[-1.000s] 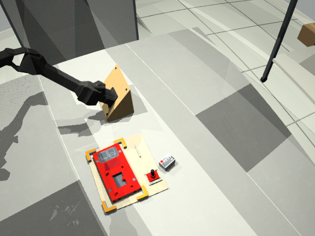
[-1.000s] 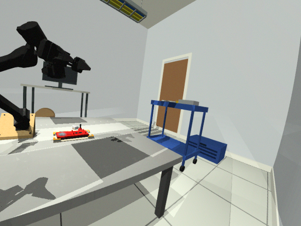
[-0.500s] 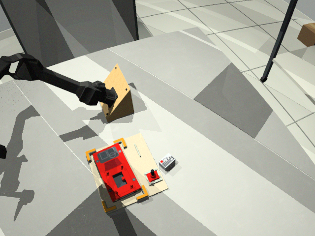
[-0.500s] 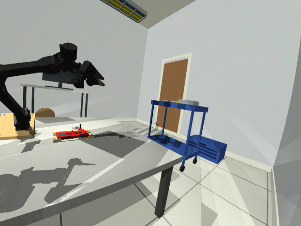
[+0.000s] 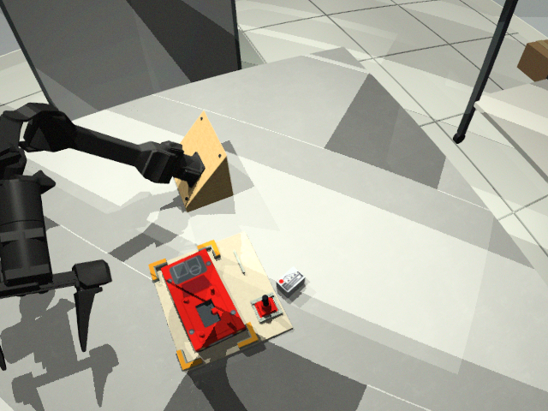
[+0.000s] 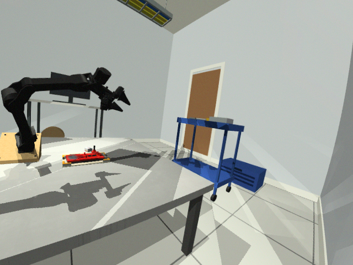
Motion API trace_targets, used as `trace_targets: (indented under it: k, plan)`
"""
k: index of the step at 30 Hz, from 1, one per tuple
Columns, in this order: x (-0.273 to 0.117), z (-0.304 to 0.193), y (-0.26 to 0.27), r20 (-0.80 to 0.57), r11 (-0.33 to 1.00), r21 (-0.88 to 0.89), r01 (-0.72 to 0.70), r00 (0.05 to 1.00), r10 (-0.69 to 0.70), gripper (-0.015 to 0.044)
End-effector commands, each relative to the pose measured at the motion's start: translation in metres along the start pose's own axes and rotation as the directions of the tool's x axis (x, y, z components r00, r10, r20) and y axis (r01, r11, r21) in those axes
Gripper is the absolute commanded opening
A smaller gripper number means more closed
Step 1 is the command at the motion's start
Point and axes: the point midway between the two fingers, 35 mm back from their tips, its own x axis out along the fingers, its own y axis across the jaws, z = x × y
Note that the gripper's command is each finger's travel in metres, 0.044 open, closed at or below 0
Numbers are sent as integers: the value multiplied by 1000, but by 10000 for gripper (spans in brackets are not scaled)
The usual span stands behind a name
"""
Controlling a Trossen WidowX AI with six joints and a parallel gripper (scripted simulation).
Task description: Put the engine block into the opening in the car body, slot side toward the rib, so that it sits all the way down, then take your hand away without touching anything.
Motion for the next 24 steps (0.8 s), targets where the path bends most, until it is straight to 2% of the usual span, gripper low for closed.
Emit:
trace_targets:
  k: [1,9,19,24]
  plan:
    - [14,-12,-46,17,987,-115,110,994,-109,440]
    - [27,-24,-123,81,908,-297,296,955,-285,440]
    - [28,-23,-185,166,766,-477,431,900,-403,440]
    - [25,-21,-232,240,650,-551,523,845,-477,440]
